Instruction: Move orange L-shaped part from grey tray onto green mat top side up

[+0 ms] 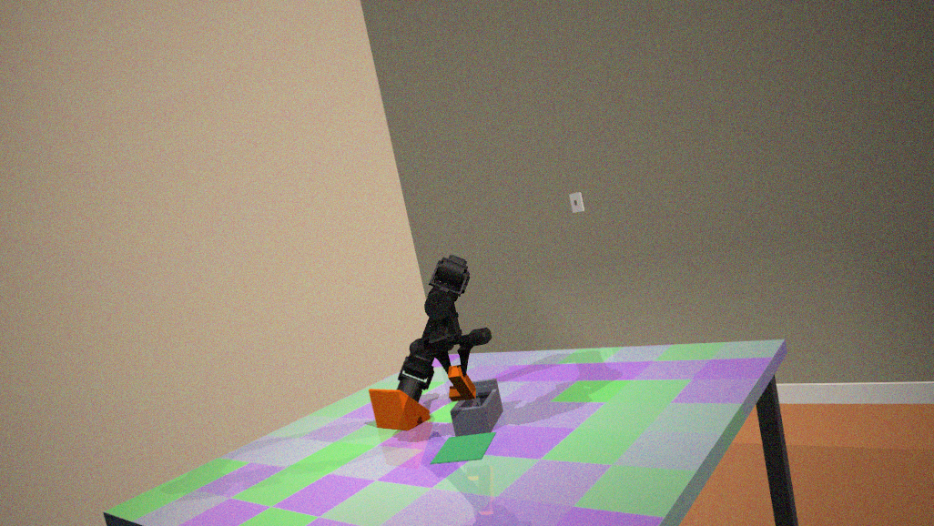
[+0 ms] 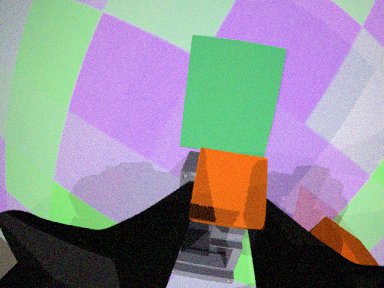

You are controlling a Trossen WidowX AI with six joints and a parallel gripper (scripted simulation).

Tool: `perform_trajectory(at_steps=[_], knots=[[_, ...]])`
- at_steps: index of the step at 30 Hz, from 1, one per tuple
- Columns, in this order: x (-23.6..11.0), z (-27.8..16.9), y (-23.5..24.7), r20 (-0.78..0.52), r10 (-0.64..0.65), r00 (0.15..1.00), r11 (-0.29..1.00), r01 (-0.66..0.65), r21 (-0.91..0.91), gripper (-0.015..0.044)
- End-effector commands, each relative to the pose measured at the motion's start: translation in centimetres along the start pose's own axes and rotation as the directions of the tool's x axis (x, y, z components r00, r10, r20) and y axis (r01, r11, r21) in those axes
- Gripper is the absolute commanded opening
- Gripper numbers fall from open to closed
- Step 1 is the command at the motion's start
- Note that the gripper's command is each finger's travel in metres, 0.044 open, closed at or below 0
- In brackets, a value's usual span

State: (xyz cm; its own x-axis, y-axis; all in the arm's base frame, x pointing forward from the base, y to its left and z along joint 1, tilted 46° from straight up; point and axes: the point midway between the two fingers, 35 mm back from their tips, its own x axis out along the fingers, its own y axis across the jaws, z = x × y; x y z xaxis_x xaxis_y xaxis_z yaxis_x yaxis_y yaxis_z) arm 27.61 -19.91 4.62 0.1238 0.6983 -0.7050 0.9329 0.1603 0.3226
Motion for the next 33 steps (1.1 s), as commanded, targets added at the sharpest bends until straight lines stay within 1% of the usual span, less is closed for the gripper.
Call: perform_trajectory(at_steps=[1, 13, 20, 33], knots=[[0.1, 1.6, -0.2, -0.004, -0.004, 1.000, 1.000, 0.004, -0.002, 0.0000], [0.1, 6.1, -0.8, 0.010, 0.001, 1.000, 1.000, -0.001, -0.002, 0.0000], [0.4, 6.2, -0.8, 0.009, 0.000, 1.000, 1.000, 0.000, -0.002, 0.0000], [2.4, 6.2, -0.8, 0.001, -0.002, 1.000, 1.000, 0.002, -0.004, 0.0000]])
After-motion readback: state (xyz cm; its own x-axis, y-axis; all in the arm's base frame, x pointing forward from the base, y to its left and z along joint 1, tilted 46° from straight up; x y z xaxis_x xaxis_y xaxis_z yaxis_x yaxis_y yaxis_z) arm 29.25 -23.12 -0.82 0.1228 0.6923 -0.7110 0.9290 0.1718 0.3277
